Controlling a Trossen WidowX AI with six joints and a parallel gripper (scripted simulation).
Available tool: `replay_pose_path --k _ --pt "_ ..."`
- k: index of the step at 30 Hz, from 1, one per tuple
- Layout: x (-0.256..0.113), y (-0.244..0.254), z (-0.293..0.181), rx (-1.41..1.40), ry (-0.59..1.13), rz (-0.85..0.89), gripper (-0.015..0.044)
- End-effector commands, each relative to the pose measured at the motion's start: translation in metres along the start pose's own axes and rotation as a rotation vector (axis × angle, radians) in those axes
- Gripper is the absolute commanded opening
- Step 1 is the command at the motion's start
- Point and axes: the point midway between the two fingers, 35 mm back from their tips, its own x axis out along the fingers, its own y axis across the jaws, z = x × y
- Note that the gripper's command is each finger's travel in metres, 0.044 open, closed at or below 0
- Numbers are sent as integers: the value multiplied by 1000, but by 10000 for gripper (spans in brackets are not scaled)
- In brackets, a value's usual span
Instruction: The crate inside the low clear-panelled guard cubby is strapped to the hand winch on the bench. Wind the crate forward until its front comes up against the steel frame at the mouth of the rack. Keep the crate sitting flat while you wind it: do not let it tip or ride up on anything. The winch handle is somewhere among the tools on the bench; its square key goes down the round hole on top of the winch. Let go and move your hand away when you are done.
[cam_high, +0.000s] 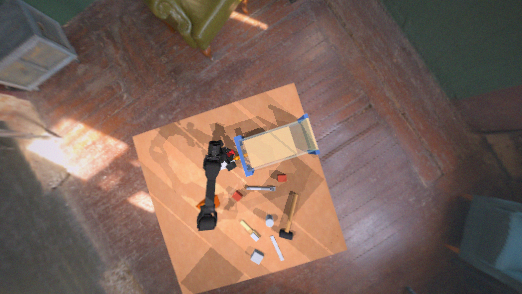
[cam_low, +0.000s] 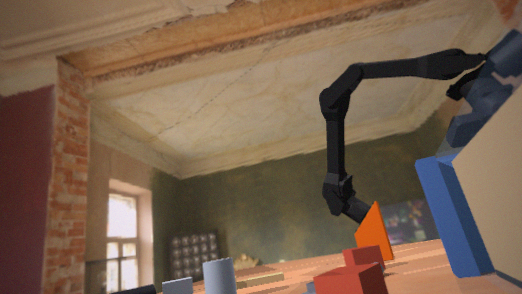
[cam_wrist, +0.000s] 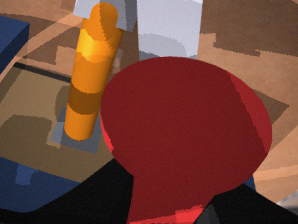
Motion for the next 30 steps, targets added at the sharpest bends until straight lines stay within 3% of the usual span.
replay_pose_path --k 1,30 --pt "-5 -25 12 -17 -12 -41 0" --pt "-15 -54 29 -17 -12 -44 0"
